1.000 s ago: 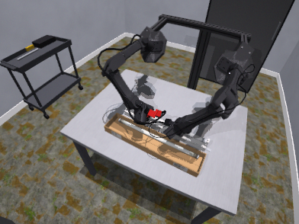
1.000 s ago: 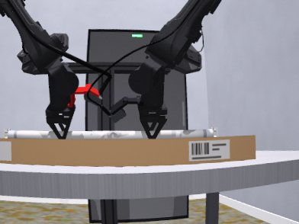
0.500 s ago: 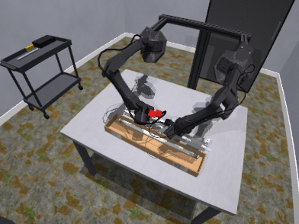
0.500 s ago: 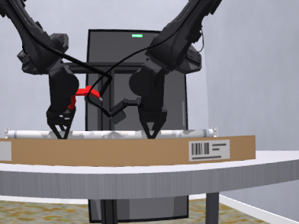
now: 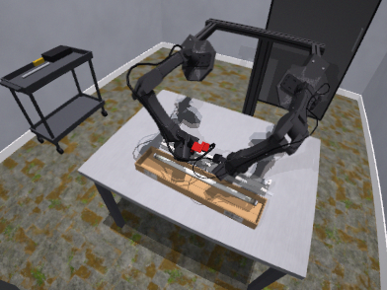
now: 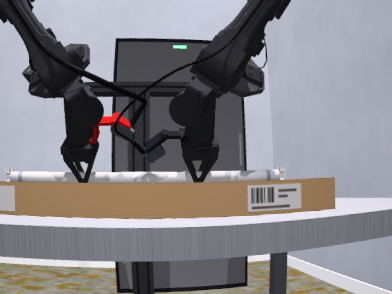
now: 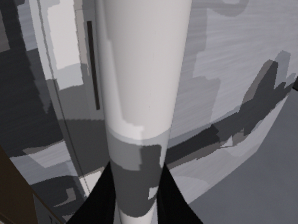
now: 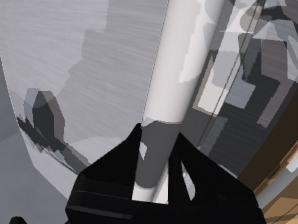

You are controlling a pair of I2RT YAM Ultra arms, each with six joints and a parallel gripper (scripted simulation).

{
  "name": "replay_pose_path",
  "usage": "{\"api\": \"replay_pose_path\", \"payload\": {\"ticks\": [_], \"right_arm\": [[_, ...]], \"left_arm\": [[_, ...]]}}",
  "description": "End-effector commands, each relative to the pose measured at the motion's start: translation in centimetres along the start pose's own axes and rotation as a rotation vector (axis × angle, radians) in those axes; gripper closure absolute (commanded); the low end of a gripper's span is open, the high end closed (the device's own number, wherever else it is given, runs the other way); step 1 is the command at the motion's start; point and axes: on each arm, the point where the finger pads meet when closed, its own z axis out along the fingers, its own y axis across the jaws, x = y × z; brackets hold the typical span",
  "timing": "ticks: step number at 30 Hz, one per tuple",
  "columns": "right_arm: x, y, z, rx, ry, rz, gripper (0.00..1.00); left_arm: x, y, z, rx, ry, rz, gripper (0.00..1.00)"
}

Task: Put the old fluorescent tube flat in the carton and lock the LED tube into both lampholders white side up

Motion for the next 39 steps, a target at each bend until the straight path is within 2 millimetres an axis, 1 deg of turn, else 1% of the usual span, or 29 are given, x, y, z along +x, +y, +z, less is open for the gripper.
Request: {"api": "replay_pose_path", "payload": {"ticks": [1, 12, 14, 17, 18, 21, 22, 23, 24, 25, 26, 27, 28, 29, 35, 36, 38, 39], "right_arm": [[-1.6, 0.5, 0.2, -0.002, -0.024, -0.031, 0.89], [-1.6, 0.5, 0.2, -0.002, -0.024, -0.031, 0.89], [-1.5, 1.2, 0.4, -0.011, -0.019, -0.039, 0.89], [-1.5, 1.0, 0.4, 0.0, -0.019, -0.037, 0.89], [-1.4, 0.4, -0.1, 0.019, -0.025, -0.028, 0.89], [-1.3, 0.7, -0.1, 0.01, -0.024, -0.031, 0.89], [-1.4, -0.1, -0.8, 0.047, -0.038, -0.021, 0.89], [-1.4, -0.4, -1.2, 0.061, -0.042, -0.019, 0.89], [-1.5, 0.0, -0.8, 0.056, -0.038, -0.024, 0.89], [-1.4, -0.4, -1.2, 0.071, -0.042, -0.019, 0.89], [-1.5, -0.1, -0.9, 0.069, -0.037, -0.022, 0.89], [-1.4, -0.4, -1.3, 0.082, -0.042, -0.018, 0.89], [-1.5, -0.2, -1.0, 0.084, -0.04, -0.02, 0.89], [-1.4, -0.4, -1.3, 0.096, -0.043, -0.017, 0.89], [-1.2, -0.6, -1.3, 0.147, -0.034, -0.014, 0.89], [-1.3, 0.7, -0.7, 0.101, -0.032, -0.035, 0.89], [-1.3, 0.7, -0.7, 0.101, -0.032, -0.035, 0.89], [-1.3, -0.5, -1.3, 0.155, -0.042, -0.014, 0.89]], "left_arm": [[-0.9, -0.3, -0.7, -0.004, -0.027, 0.026, 0.89], [-0.9, -0.3, -0.7, -0.004, -0.027, 0.026, 0.89], [-0.9, -0.2, -0.9, -0.012, -0.029, 0.023, 0.89], [-0.9, 0.0, -0.9, -0.024, -0.03, 0.021, 0.89], [-0.9, 0.0, -0.9, -0.029, -0.03, 0.021, 0.89], [-0.9, -0.1, -0.9, -0.022, -0.03, 0.022, 0.89], [-1.0, 0.1, -1.0, -0.045, -0.032, 0.024, 0.89], [-0.8, 0.2, -1.1, -0.057, -0.017, 0.026, 0.89], [-0.8, 0.2, -1.1, -0.061, -0.016, 0.026, 0.89], [-0.8, 0.2, -1.1, -0.066, -0.016, 0.025, 0.89], [-0.8, 0.2, -1.1, -0.072, -0.016, 0.024, 0.89], [-0.8, 0.2, -1.1, -0.077, -0.017, 0.024, 0.89], [-0.8, 0.3, -1.1, -0.084, -0.016, 0.024, 0.89], [-0.8, 0.3, -1.1, -0.091, -0.016, 0.023, 0.89], [-0.8, 0.4, -1.2, -0.141, -0.016, 0.021, 0.89], [-0.9, -0.5, -1.0, -0.103, -0.025, 0.034, 0.89], [-0.9, -0.5, -1.0, -0.103, -0.025, 0.034, 0.89], [-0.7, 0.3, -1.1, -0.151, -0.013, 0.022, 0.89]]}}
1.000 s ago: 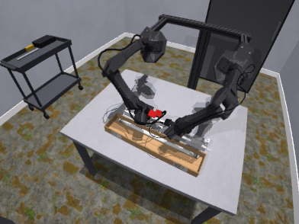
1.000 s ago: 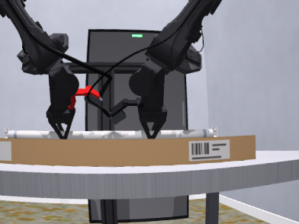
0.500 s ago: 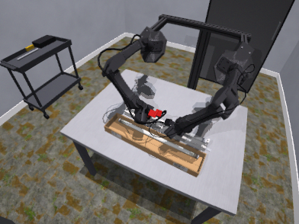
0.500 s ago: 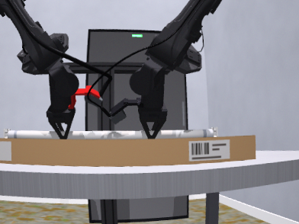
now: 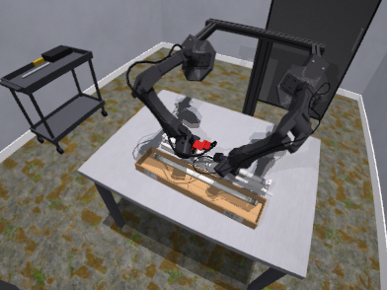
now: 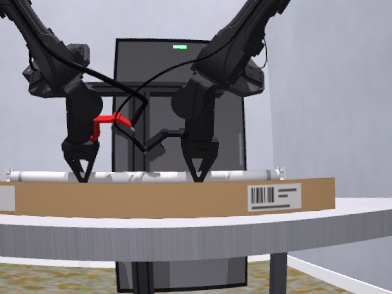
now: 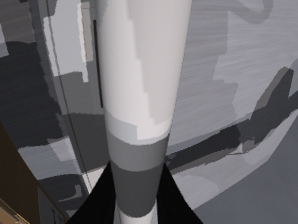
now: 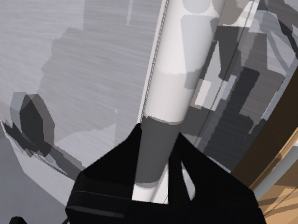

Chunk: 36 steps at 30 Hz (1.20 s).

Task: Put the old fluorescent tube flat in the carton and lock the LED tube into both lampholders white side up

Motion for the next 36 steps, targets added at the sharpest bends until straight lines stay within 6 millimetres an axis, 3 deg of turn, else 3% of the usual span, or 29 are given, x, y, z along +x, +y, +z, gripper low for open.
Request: {"api": "replay_pose_path", "payload": {"ticks": [1, 13, 14, 18, 30, 31, 34, 36], "right_arm": [[-1.4, -0.6, -1.3, 0.068, -0.044, -0.015, 0.89], [-1.0, -0.5, -1.4, 0.177, -0.026, -0.016, 0.89], [-1.1, 0.8, -1.0, 0.13, -0.029, -0.037, 0.89], [-0.9, -0.3, -1.6, 0.183, -0.026, -0.019, 0.89], [-0.8, -0.2, -1.6, 0.281, -0.021, -0.02, 0.89], [-0.8, 0.8, -1.3, 0.237, -0.02, -0.038, 0.89], [-0.9, 0.8, -0.7, 0.267, -0.012, -0.036, 0.89], [-0.7, -0.1, -1.6, 0.305, -0.022, -0.021, 0.89]], "left_arm": [[-0.8, 0.4, -1.2, -0.065, -0.012, 0.024, 0.89], [-0.8, 0.2, -1.3, -0.17, -0.01, 0.027, 0.89], [-0.8, -0.8, -1.1, -0.13, -0.014, 0.042, 0.89], [-0.8, -0.2, -1.3, -0.172, -0.007, 0.033, 0.89], [-0.8, -0.2, -1.4, -0.271, -0.007, 0.033, 0.89], [-0.8, -1.2, -1.1, -0.229, -0.01, 0.049, 0.89], [-0.7, -0.4, -1.3, -0.276, -0.004, 0.035, 0.89], [-0.7, -0.4, -1.4, -0.295, -0.005, 0.035, 0.89]]}}
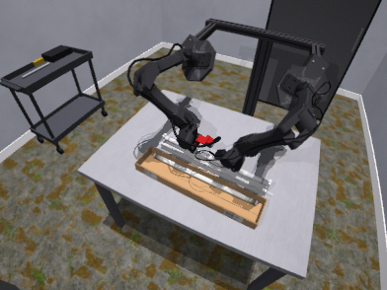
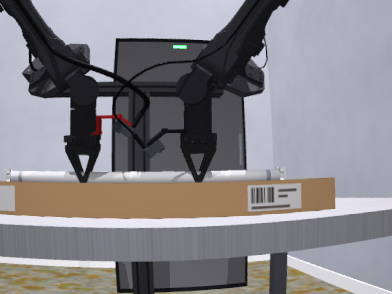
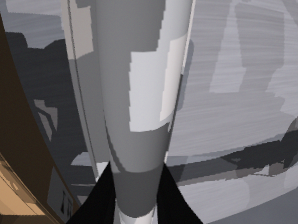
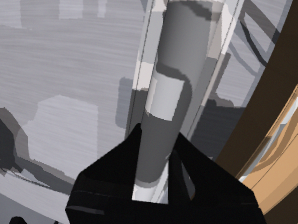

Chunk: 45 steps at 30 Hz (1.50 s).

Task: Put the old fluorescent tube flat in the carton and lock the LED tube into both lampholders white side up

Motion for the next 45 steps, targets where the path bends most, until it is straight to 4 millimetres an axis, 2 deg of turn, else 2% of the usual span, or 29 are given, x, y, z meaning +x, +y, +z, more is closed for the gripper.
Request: {"api": "replay_pose_path", "payload": {"ticks": [1, 6, 9, 11, 12, 14, 15, 16, 19, 20, 23, 24, 25, 26, 27, 28, 29, 31, 32, 33, 34, 45], "right_arm": [[-0.8, -0.3, -1.3, 0.055, -0.025, -0.024, 0.89], [-1.0, 0.3, -1.0, 0.097, -0.018, -0.035, 0.89], [-1.3, 2.2, -0.1, 0.081, -0.011, -0.067, 0.89], [-1.2, 2.2, -0.3, 0.087, -0.009, -0.068, 0.89], [-1.0, 3.4, 0.0, 0.047, -0.005, -0.086, 0.89], [-1.0, 3.4, 0.0, 0.047, -0.005, -0.086, 0.89], [-0.8, 1.7, -0.5, 0.104, -0.008, -0.056, 0.89], [-1.2, 2.8, 0.0, 0.09, -0.007, -0.075, 0.89], [-1.1, 3.0, -0.1, 0.084, -0.004, -0.084, 0.89], [-1.1, 3.2, -0.1, 0.087, -0.003, -0.085, 0.89], [-1.0, 2.8, -0.2, 0.111, -0.003, -0.077, 0.89], [-1.1, 2.8, -0.1, 0.118, -0.003, -0.076, 0.89], [-1.1, 2.6, -0.2, 0.126, -0.003, -0.074, 0.89], [-1.0, 2.6, -0.2, 0.134, -0.003, -0.073, 0.89], [-1.0, 2.5, -0.2, 0.143, -0.003, -0.072, 0.89], [-1.0, 2.4, -0.3, 0.153, -0.003, -0.07, 0.89], [-0.9, 3.3, -0.1, 0.117, -0.001, -0.086, 0.89], [-0.9, 3.3, -0.1, 0.117, -0.001, -0.086, 0.89], [-0.8, 2.2, -0.2, 0.172, 0.0, -0.063, 0.89], [-1.0, 2.3, -0.2, 0.18, -0.002, -0.068, 0.89], [-1.0, 2.2, -0.3, 0.191, -0.002, -0.067, 0.89], [-0.8, 2.1, -0.3, 0.282, 0.003, -0.067, 0.89]], "left_arm": [[-0.7, 0.0, -1.3, -0.05, -0.011, 0.033, 0.89], [-0.7, 0.3, -1.5, -0.108, -0.014, 0.03, 0.89], [-0.7, 0.1, -1.5, -0.124, -0.012, 0.034, 0.89], [-0.7, -0.1, -1.6, -0.127, -0.011, 0.038, 0.89], [-0.6, -0.9, -1.5, -0.098, -0.01, 0.049, 0.89], [-0.6, -0.9, -1.5, -0.098, -0.01, 0.049, 0.89], [-0.7, -1.0, -1.0, -0.117, -0.006, 0.049, 0.89], [-0.8, -0.7, -1.2, -0.129, -0.008, 0.046, 0.89], [-1.0, -2.6, -0.3, -0.093, 0.001, 0.077, 0.89], [-0.9, -2.1, -0.6, -0.107, -0.001, 0.069, 0.89], [-1.1, -2.6, -0.2, -0.113, 0.001, 0.076, 0.89], [-1.0, -1.9, -0.6, -0.133, -0.002, 0.066, 0.89], [-1.1, -2.5, -0.2, -0.127, 0.001, 0.074, 0.89], [-1.0, -1.9, -0.6, -0.147, -0.003, 0.065, 0.89], [-1.1, -2.6, -0.1, -0.14, 0.0, 0.075, 0.89], [-1.0, -1.8, -0.6, -0.163, -0.004, 0.064, 0.89], [-0.9, -2.9, -0.3, -0.125, 0.001, 0.08, 0.89], [-0.9, -2.9, -0.3, -0.125, 0.001, 0.08, 0.89], [-0.9, -1.8, -0.5, -0.178, -0.003, 0.062, 0.89], [-1.2, -2.4, -0.2, -0.176, -0.003, 0.073, 0.89], [-1.1, -1.8, -0.5, -0.195, -0.005, 0.065, 0.89], [-1.0, -2.1, -0.3, -0.279, -0.004, 0.069, 0.89]]}}
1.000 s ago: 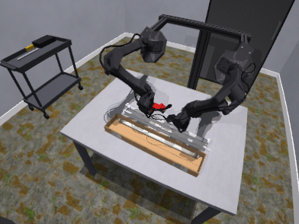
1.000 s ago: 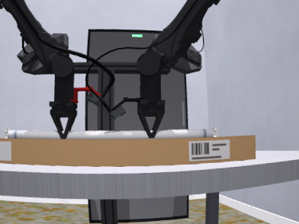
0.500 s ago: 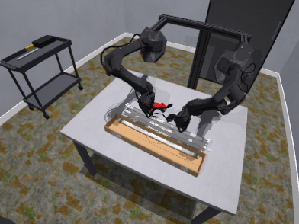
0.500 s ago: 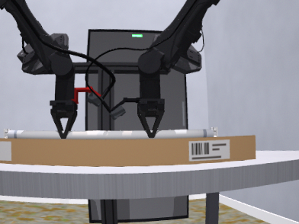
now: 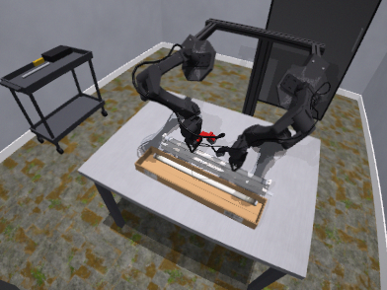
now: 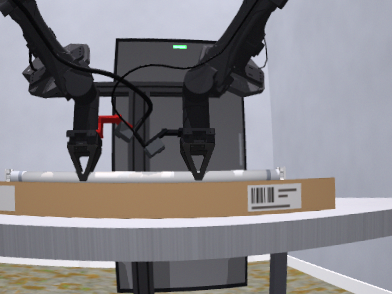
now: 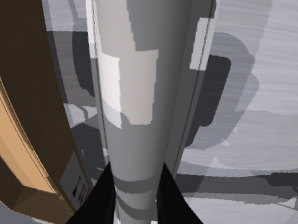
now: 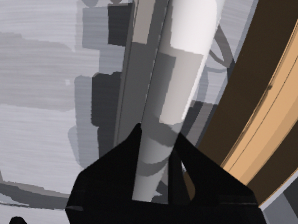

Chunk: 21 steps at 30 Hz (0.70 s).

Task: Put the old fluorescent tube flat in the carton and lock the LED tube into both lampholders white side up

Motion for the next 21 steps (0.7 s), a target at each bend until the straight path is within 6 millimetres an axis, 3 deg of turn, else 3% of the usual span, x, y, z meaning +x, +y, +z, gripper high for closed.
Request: {"api": "replay_pose_path", "payload": {"ticks": [1, 3, 4, 17, 18, 21], "right_arm": [[-0.8, 3.1, -0.9, -0.041, -0.003, -0.084, 0.89], [-0.8, 3.1, -0.9, -0.041, -0.003, -0.084, 0.89], [-0.6, 2.1, -0.8, 0.012, 0.003, -0.062, 0.89], [-0.7, 2.3, -0.9, 0.095, -0.002, -0.067, 0.89], [-0.7, 3.1, -0.8, 0.061, -0.002, -0.084, 0.89], [-0.5, 2.4, -0.8, 0.099, 0.001, -0.064, 0.89]], "left_arm": [[-1.0, -2.9, -0.9, 0.042, -0.012, 0.081, 0.89], [-1.0, -2.9, -0.9, 0.042, -0.012, 0.081, 0.89], [-0.9, -1.9, -0.8, -0.009, -0.01, 0.064, 0.89], [-1.4, -2.2, -0.8, -0.09, -0.036, 0.07, 0.89], [-1.2, -3.0, -0.7, -0.058, -0.028, 0.083, 0.89], [-1.2, -2.3, -0.7, -0.096, -0.034, 0.067, 0.89]]}}
